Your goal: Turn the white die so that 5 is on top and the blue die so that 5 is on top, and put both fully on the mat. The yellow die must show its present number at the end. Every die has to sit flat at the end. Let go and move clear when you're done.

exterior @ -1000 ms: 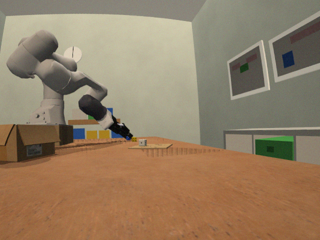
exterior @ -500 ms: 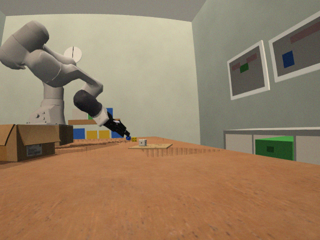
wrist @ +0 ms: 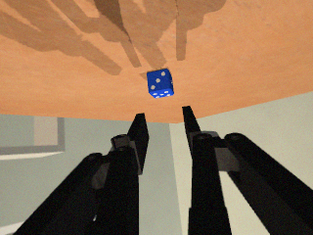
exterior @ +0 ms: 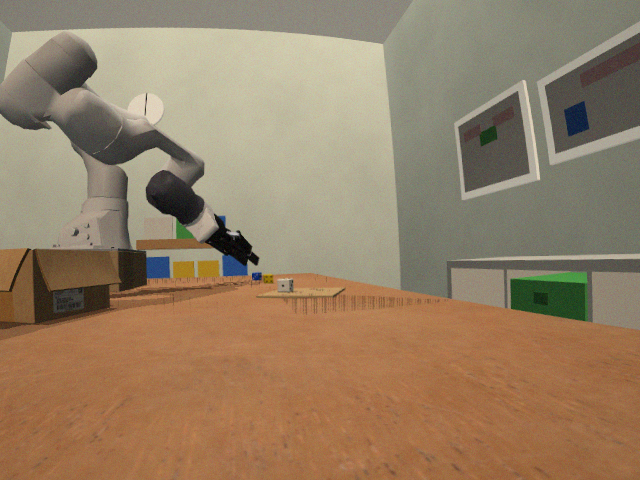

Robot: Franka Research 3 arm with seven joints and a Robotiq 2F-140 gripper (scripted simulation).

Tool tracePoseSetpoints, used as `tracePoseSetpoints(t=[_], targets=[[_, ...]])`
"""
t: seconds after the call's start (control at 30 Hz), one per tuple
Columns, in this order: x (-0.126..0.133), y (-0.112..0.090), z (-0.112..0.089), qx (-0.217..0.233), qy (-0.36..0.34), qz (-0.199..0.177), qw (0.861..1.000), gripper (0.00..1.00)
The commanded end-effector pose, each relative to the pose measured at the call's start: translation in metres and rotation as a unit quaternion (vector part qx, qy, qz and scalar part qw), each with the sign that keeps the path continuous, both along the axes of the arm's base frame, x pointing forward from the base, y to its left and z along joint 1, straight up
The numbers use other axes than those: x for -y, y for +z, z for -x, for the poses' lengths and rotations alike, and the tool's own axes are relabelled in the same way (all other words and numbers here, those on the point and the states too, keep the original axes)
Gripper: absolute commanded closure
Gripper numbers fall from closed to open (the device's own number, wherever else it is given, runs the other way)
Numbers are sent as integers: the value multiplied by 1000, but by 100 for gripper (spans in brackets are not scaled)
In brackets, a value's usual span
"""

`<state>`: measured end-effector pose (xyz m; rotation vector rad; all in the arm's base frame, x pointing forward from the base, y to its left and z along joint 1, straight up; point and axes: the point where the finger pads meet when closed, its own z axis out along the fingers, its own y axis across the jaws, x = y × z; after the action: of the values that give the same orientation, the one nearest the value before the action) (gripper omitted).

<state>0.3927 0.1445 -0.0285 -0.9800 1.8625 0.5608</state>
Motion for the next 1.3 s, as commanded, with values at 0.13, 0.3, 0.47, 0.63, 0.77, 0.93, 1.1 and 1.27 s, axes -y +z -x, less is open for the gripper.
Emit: tracePoseSetpoints(t=[0.13,0.3,0.47,0.63,0.77,0.93,1.1,1.27], targets=[[0,24,1,-9,-4,-6,1000,68],[0,36,1,-9,-4,-6,1000,68],[0,37,1,-10,-4,-6,1000,68],[0,37,1,-14,-4,-2,1000,68],[-2,38,-1,-32,-4,19,999,68],[-9,43,-6,-70,-4,75,995,68],[-14,47,-9,-89,-6,106,990,68],[-19,50,-13,-119,-6,147,982,68]])
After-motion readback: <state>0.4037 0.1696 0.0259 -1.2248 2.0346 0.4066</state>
